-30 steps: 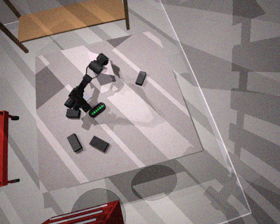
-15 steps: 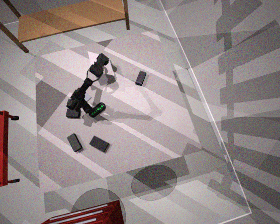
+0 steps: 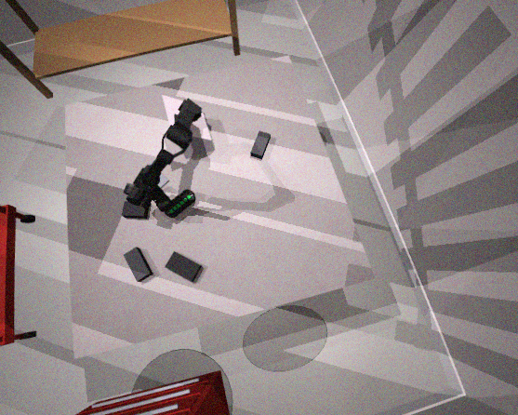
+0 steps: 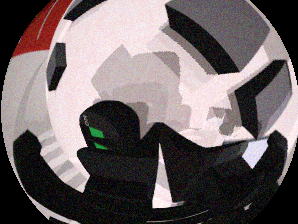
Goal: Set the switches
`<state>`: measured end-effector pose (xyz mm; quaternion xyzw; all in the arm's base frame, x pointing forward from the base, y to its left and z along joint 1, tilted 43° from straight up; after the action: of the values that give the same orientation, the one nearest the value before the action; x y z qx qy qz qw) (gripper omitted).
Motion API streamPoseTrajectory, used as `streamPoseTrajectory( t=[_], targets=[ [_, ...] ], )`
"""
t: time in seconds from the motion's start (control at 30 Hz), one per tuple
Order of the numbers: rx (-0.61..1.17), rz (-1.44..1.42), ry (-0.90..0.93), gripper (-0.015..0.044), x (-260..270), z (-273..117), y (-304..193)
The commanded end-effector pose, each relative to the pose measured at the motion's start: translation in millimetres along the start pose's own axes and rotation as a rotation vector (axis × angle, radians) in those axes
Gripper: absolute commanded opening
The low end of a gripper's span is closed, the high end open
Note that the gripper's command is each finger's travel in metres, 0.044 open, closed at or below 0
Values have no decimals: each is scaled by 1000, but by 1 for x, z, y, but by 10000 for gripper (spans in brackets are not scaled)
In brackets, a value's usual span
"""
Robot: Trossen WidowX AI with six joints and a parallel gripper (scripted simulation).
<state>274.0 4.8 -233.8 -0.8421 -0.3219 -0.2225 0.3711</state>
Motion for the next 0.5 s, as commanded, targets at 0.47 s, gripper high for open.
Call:
streamPoseTrajectory(
  t=[0.47],
  targets=[
    [2, 5, 6, 0, 5, 3, 1]
  ],
)
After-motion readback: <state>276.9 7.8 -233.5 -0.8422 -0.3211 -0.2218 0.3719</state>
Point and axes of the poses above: the point midway between the two fingers, 35 mm back from their tips, its own z axis out along the fingers, its own x axis across the jaws, y = z × x, the point moved 1 cm from there along -z, back along the fingers, and after that the axes turned 13 degrees about -z, right-handed, at the moved point
